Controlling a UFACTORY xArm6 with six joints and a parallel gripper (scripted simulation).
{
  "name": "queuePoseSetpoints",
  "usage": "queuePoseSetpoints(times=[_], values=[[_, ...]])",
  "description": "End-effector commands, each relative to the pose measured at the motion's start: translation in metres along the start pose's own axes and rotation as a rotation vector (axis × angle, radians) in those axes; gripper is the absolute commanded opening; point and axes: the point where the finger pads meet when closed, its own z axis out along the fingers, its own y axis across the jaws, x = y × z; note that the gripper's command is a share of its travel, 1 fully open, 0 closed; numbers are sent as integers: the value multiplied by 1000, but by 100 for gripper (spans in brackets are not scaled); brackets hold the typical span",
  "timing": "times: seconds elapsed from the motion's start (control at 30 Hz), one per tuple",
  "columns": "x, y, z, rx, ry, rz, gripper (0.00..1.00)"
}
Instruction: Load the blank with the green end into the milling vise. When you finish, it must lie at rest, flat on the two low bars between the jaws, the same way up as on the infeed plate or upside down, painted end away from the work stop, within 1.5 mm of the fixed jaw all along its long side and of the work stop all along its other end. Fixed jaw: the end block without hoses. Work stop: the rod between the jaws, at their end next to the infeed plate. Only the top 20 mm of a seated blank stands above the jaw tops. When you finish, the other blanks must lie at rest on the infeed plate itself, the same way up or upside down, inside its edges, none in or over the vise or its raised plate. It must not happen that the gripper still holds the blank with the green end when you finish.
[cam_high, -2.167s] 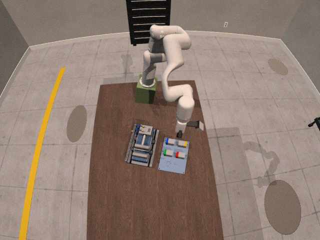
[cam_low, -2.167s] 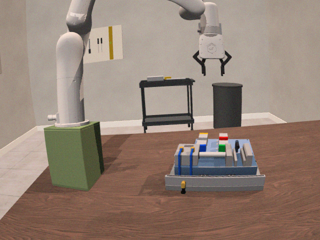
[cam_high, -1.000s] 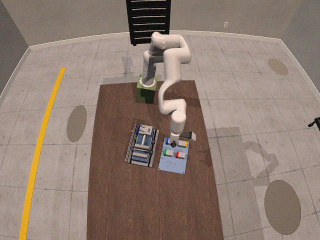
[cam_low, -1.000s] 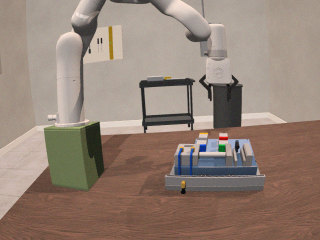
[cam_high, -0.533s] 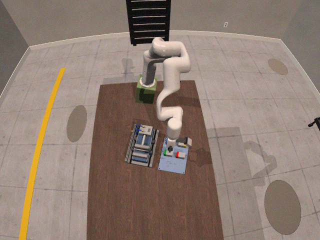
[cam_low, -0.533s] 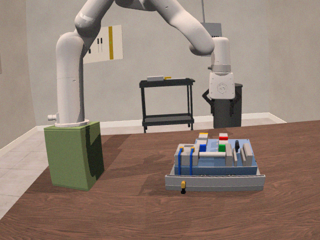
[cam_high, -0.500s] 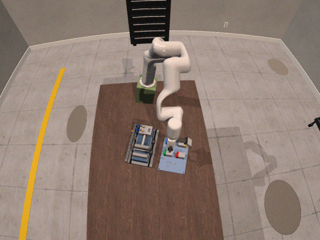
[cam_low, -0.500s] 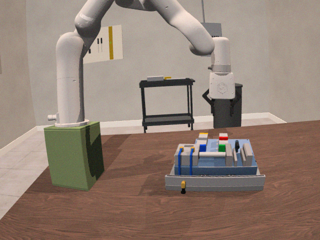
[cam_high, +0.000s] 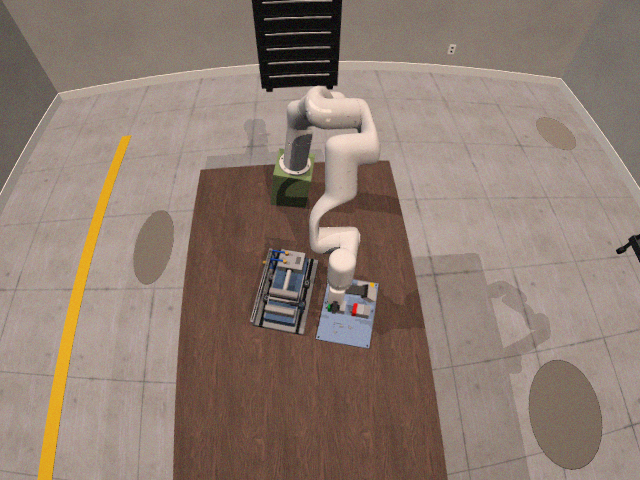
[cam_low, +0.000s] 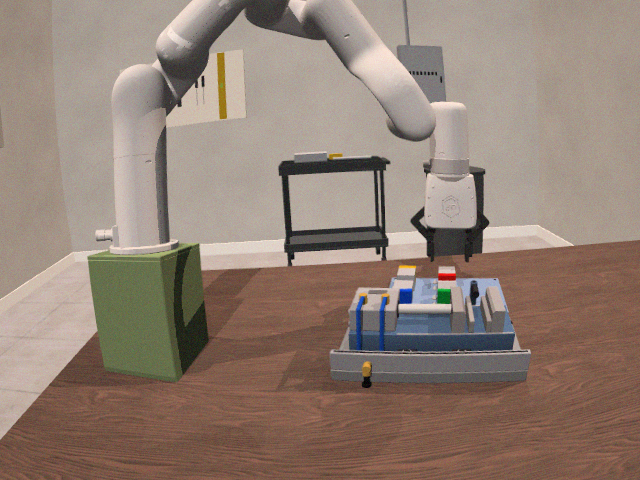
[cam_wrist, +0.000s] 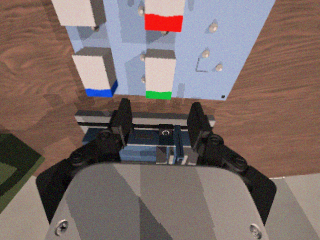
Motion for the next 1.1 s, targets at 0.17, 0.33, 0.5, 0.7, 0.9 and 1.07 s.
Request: queuePoseSetpoints(times=[0.17,0.33,0.5,0.7,0.9,1.07], values=[[3,2,-6,-6,3,-1,72],[4,2,-11,-7,4,-1,72],[4,2,-11,-7,4,-1,72],[4,1,-13,-7,4,-1,72],[5,0,-15,-7,4,-1,72],[5,0,-15,-7,4,-1,72]])
